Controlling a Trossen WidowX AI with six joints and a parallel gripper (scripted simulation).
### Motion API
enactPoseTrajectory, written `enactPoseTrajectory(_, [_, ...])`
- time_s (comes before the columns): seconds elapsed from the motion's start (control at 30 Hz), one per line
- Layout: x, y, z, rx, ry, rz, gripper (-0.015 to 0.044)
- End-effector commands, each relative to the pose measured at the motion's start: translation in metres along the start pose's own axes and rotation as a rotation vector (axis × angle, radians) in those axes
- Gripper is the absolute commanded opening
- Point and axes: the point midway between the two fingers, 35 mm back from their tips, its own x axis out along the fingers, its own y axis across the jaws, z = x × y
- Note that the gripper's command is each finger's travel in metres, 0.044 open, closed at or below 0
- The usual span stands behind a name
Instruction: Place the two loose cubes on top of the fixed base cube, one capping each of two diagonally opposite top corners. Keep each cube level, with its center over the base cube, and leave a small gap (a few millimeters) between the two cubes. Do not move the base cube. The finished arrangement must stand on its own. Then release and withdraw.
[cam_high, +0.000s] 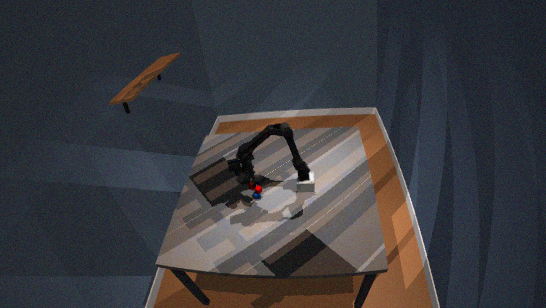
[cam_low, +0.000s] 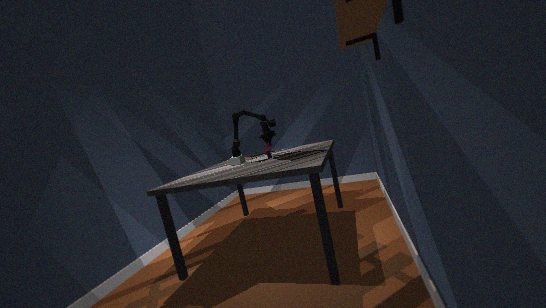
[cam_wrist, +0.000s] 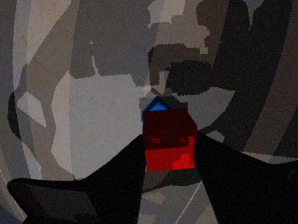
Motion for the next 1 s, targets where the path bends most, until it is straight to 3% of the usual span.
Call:
enactPoseTrajectory(0.0, [0.004,0.003,0.000,0.009,0.005,0.002,0.0105])
enactPoseTrajectory(0.97, [0.057,0.003,-0.001,0.014,0.005,0.002,0.0105])
